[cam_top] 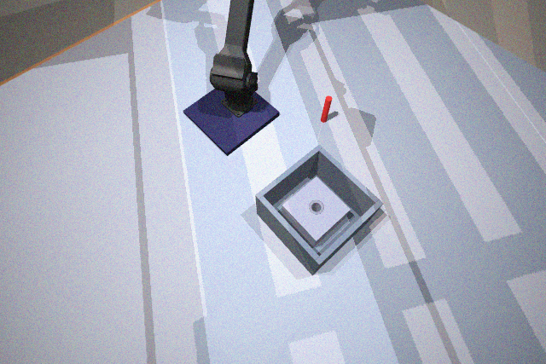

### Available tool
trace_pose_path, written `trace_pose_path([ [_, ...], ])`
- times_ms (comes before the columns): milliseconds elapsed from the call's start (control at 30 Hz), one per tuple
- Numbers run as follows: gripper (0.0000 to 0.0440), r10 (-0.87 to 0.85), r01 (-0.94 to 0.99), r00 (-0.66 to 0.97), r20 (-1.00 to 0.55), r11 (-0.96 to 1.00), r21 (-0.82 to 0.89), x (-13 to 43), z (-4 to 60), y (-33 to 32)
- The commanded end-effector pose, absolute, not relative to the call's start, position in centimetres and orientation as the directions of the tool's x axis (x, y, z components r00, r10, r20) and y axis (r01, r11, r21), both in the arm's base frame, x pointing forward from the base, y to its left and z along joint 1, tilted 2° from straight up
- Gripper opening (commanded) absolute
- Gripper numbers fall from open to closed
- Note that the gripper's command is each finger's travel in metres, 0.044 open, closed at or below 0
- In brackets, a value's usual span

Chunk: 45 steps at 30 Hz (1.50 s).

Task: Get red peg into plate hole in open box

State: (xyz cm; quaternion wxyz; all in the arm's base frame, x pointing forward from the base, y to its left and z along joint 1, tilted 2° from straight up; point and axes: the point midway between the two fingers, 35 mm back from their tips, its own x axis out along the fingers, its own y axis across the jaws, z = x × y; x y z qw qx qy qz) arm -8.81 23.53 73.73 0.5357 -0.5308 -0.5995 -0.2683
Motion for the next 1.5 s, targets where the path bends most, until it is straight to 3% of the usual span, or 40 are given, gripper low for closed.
trace_pose_path([
  [0, 0.0426, 0.338, 0.926, 0.141, 0.93, 0.287, -0.245, -8.6, 73.8, 23.1],
  [667, 0.044, -0.146, 0.799, 0.41, 0.9, 0.534, -0.277, 2.0, 72.8, 4.2],
  [1100, 0.044, -0.378, 0.657, 0.602, 0.704, 0.735, -0.168, 9.3, 67.2, -6.0],
  [1467, 0.044, -0.455, 0.522, 0.764, 0.457, 0.852, -0.024, 15.6, 60.3, -10.7],
])
